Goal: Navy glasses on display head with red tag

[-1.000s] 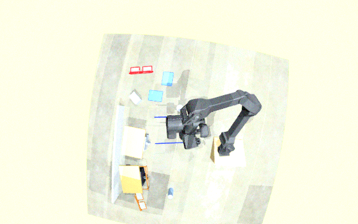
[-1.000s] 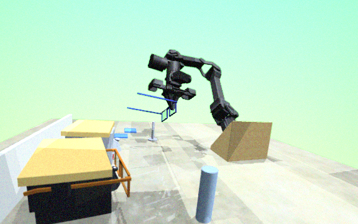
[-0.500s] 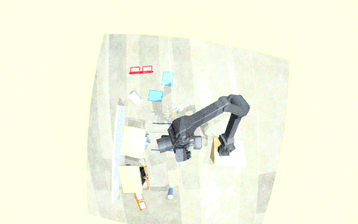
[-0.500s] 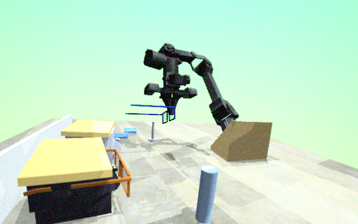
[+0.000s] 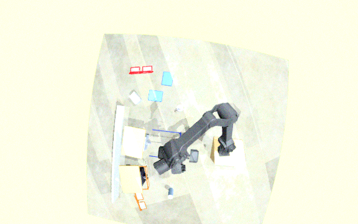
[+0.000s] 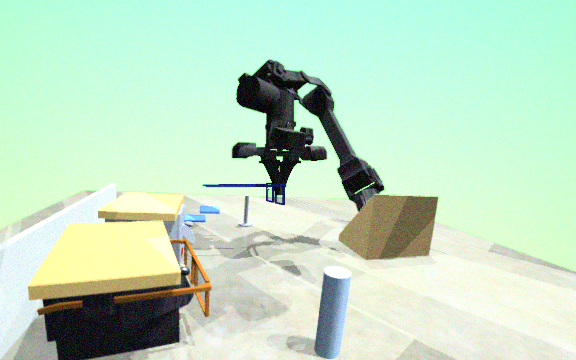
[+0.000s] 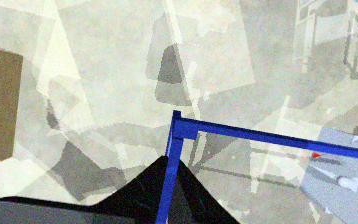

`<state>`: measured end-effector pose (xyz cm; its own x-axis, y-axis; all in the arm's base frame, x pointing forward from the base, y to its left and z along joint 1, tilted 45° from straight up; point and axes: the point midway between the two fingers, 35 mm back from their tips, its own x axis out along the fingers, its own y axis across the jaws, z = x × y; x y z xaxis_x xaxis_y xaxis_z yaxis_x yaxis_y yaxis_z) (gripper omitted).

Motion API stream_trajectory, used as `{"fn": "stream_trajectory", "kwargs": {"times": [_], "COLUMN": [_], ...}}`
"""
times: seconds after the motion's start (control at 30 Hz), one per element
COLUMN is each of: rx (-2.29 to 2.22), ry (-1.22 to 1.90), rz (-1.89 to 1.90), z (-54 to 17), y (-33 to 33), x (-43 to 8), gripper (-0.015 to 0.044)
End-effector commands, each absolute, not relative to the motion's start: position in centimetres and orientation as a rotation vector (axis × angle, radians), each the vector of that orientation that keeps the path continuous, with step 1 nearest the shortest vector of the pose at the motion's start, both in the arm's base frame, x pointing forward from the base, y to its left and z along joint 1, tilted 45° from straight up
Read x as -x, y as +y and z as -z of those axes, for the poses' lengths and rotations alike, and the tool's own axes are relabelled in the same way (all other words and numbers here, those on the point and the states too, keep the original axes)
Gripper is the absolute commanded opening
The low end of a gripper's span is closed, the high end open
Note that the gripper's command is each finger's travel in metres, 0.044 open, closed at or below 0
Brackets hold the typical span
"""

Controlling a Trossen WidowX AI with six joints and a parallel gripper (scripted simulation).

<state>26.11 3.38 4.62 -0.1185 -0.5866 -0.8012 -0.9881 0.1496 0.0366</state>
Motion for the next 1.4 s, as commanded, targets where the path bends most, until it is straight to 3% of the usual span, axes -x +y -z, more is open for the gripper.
{"fn": "stream_trajectory", "kwargs": {"times": [0.0, 1.37], "rx": [1.534, 1.600], "ry": [1.810, 1.855], "rz": [-0.738, -0.617], "z": [-3.6, 1.7], "y": [4.1, 2.3], "x": [-26.4, -26.0], "gripper": [0.0000, 0.0000]}}
